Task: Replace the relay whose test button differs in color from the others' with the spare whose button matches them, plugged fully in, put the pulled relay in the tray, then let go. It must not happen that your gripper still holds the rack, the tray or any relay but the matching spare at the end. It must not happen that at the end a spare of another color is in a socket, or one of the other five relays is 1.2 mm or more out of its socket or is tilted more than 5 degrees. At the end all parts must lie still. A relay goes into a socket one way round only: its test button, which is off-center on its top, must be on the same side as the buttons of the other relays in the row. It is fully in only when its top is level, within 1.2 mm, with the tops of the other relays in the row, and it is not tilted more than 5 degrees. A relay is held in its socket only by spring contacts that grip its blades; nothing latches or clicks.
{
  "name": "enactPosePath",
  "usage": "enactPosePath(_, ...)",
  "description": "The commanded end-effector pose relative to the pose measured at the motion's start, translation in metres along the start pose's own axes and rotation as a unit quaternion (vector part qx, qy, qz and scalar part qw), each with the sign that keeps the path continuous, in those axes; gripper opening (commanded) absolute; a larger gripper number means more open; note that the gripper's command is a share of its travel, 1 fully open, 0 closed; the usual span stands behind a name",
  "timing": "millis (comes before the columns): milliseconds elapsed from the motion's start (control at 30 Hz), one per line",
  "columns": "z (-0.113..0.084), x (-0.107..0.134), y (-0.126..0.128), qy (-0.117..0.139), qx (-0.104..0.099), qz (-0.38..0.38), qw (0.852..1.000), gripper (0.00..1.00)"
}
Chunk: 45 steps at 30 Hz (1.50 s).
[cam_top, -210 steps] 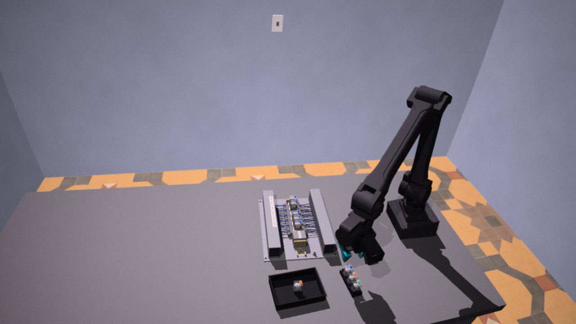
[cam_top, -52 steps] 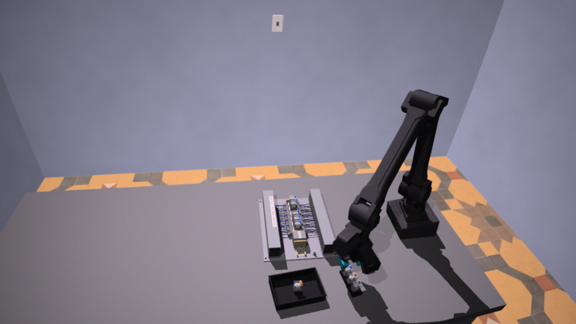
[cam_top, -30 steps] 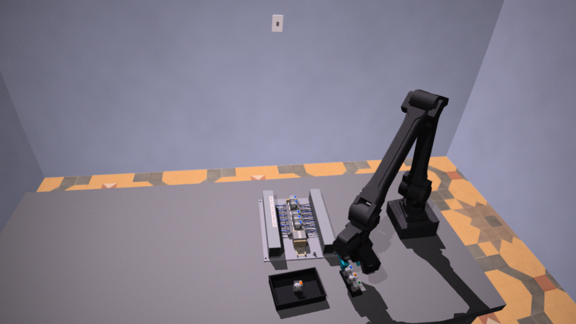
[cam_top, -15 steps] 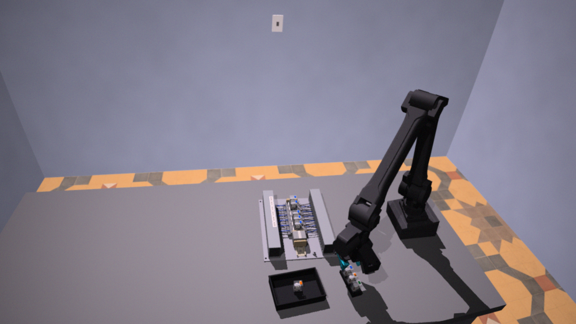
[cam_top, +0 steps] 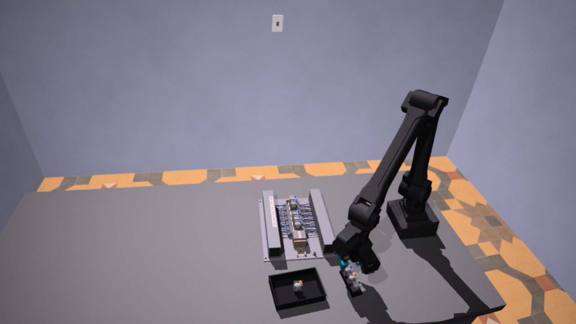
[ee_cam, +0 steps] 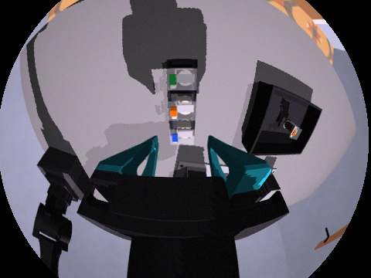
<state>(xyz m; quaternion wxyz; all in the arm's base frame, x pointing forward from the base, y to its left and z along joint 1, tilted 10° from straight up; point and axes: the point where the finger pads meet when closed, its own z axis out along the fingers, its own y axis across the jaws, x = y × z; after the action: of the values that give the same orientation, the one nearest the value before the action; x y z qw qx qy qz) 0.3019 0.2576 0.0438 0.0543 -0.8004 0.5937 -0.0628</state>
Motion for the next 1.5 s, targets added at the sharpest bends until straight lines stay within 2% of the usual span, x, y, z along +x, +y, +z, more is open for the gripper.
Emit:
enactPosePath(0, -0.014, -0.004, -0.021, -0.013, 0.021, 0.004, 1.000, 0.59)
enactPosePath(1233, -0.009, 0.001, -0.009, -0.009, 0.014, 0.003, 1.000, 0.59)
enactPosePath(1467, -0.013, -0.002, -0.015, -0.013, 0.021, 0.004, 1.000, 0.59)
